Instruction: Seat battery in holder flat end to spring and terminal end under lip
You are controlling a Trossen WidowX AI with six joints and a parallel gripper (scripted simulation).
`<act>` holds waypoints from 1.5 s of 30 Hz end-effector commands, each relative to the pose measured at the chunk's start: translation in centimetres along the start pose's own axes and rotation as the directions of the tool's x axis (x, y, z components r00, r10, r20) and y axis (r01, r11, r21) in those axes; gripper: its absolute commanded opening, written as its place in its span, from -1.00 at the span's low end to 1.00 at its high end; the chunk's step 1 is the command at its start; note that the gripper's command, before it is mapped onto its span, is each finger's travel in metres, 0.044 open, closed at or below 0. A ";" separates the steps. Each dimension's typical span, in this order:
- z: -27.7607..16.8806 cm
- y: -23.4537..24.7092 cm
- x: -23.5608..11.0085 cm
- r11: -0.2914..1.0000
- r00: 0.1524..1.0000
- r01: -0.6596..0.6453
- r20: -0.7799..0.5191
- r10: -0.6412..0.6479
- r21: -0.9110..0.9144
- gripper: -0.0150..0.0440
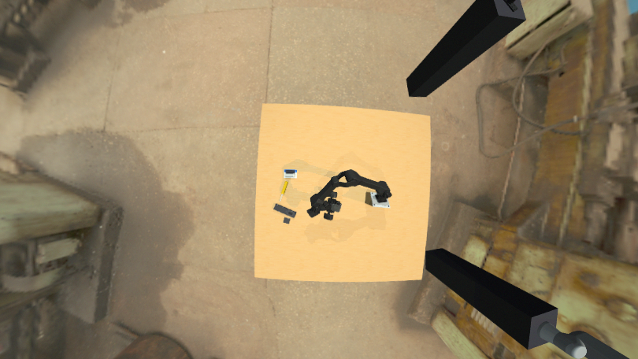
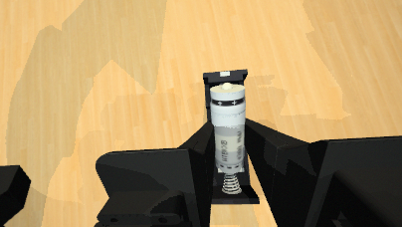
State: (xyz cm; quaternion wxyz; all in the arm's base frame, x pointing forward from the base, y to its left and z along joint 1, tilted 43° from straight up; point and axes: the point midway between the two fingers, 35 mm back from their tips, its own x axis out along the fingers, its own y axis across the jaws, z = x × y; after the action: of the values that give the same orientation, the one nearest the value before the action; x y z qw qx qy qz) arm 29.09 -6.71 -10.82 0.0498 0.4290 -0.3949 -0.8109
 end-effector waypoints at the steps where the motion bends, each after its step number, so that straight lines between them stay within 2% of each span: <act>1: -0.7 0.0 -0.4 1.000 1.000 0.002 -0.025 -0.002 0.004 -0.24; 36: -1.2 0.0 -0.7 1.000 1.000 0.001 -0.023 -0.001 0.004 -0.24; 45: -1.2 -0.2 -0.5 1.000 0.998 0.004 -0.061 -0.004 0.007 -0.24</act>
State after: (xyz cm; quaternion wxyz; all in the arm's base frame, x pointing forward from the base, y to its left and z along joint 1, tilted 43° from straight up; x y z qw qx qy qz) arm 29.88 -6.93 -10.90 0.0544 0.4390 -0.3959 -0.8047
